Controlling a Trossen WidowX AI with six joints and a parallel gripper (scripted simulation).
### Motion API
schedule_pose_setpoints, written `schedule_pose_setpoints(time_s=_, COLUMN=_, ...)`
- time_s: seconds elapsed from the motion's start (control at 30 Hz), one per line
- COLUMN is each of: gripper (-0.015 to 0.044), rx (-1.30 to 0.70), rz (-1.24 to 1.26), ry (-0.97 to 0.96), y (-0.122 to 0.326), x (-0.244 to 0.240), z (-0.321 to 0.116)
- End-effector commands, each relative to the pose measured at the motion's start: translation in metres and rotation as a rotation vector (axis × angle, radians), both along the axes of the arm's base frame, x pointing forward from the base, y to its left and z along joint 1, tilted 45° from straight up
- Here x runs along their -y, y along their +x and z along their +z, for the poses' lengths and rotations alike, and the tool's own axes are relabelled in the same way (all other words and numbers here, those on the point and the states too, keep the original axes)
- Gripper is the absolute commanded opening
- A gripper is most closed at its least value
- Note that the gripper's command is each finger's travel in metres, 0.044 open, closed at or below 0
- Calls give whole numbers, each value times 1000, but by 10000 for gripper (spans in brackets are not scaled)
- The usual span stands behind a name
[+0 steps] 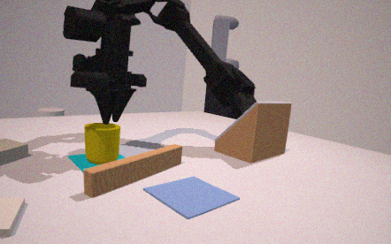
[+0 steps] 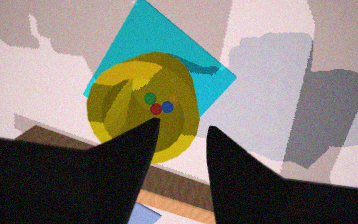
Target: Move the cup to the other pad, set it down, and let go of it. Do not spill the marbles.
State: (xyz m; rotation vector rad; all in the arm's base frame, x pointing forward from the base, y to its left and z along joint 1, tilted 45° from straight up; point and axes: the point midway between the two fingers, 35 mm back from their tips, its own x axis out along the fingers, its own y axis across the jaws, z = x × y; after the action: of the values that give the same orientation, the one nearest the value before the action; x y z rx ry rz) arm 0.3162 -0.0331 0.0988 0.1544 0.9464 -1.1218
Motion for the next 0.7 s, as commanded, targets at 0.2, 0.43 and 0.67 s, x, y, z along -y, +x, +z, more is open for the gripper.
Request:
schedule_pose_setpoints(time_s=0.2, gripper=147, rx=3, rz=-1, ry=2, y=-2, x=-12, z=12)
schedule_pose_setpoints(time_s=0.43, gripper=278, rx=0, rz=1, ry=-3, y=-2, x=-9, z=9)
schedule_pose_setpoints(time_s=0.67, gripper=440, rx=0, rz=1, ry=-1, y=-2, x=-13, z=13)
